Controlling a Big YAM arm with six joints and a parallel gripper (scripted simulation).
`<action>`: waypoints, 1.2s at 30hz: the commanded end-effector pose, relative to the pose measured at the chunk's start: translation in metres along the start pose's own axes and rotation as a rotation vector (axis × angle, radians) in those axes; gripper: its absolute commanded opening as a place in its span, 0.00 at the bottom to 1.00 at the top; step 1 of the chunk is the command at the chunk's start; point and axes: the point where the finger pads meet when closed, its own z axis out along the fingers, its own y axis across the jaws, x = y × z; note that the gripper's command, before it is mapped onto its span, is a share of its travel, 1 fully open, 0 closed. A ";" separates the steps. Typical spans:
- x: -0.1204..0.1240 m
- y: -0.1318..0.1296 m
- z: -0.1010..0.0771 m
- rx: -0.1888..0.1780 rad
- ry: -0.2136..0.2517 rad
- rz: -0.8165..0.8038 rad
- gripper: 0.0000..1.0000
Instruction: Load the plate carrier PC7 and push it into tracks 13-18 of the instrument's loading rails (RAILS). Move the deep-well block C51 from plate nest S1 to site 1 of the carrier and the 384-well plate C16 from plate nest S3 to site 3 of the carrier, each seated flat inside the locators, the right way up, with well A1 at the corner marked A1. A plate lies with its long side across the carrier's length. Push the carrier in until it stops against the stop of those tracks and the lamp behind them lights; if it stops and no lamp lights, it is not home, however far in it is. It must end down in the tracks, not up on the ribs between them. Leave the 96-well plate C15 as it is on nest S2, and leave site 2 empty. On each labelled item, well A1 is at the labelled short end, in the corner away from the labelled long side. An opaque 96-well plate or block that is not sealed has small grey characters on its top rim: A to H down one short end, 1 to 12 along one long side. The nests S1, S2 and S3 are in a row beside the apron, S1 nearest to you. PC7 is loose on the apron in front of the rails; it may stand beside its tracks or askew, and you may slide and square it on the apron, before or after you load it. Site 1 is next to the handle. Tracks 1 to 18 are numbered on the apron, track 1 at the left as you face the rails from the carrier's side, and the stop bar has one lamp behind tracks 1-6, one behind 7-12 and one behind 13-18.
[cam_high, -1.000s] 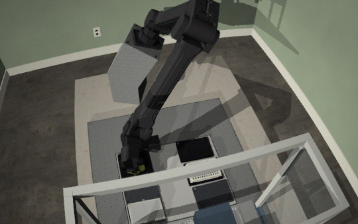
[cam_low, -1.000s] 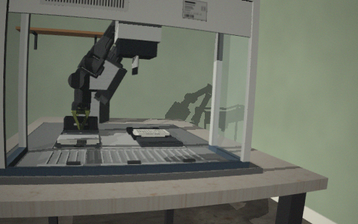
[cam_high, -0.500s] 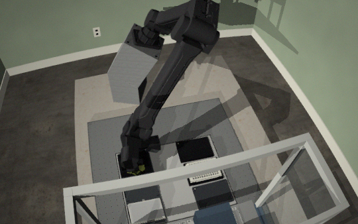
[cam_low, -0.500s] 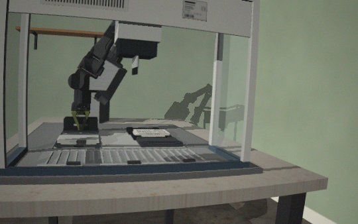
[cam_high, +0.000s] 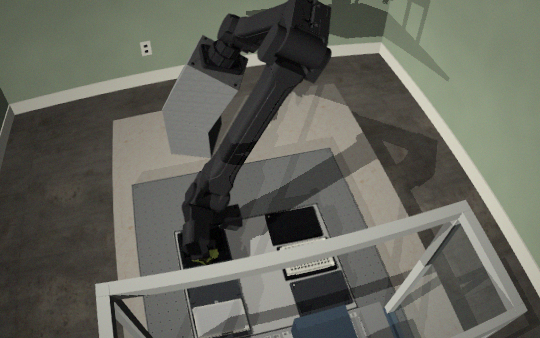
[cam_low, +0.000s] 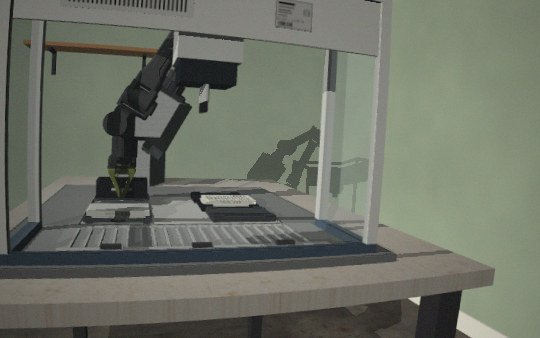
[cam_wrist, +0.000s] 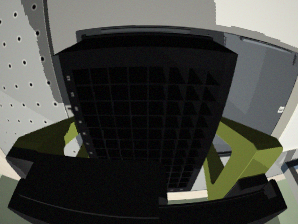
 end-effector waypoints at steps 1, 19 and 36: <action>-0.004 -0.001 0.001 0.008 0.001 -0.005 0.00; -0.005 -0.006 0.003 0.017 0.002 -0.010 0.00; 0.001 -0.006 -0.001 0.017 0.003 -0.002 0.94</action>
